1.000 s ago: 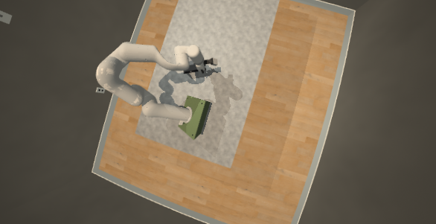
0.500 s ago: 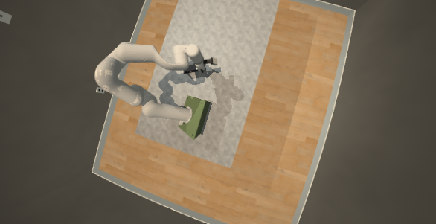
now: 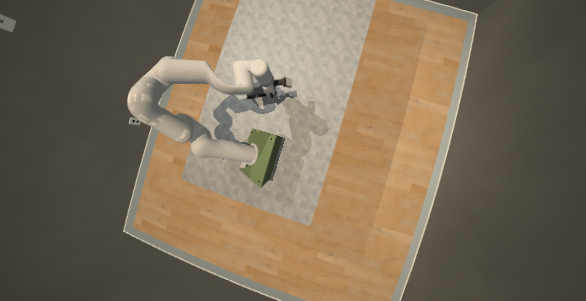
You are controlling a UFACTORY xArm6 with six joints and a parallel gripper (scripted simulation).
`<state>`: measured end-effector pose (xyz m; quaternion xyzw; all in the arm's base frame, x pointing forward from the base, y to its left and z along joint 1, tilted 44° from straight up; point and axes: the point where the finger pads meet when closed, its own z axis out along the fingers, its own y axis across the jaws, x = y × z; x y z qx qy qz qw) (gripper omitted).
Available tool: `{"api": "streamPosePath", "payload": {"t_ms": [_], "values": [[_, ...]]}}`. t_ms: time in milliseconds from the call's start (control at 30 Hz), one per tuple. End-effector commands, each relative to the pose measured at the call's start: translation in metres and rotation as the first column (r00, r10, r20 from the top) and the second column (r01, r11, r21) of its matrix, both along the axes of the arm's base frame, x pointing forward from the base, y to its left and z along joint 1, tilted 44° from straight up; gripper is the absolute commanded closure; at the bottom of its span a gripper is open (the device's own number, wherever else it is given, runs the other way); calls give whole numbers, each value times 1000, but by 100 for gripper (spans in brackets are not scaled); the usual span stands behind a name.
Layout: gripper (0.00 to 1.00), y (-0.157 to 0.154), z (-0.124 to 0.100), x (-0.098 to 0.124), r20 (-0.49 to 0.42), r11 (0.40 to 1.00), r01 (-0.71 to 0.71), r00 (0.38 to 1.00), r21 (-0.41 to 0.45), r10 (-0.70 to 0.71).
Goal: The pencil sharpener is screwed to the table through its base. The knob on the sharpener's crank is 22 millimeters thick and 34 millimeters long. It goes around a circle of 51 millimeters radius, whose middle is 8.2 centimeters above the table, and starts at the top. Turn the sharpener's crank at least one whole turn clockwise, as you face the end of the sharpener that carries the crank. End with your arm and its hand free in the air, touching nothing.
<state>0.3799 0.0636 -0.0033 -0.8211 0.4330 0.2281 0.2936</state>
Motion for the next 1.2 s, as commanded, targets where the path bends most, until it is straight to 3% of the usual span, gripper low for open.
{"api": "streamPosePath", "payload": {"t_ms": [0,667,1167], "values": [[100,-1,1,1,3,1000,1,1000,-1,-1],[100,-10,13,6,3,1000,1,1000,-1,-1],[100,-18,40,29,3,1000,1,1000,-1,-1]]}}
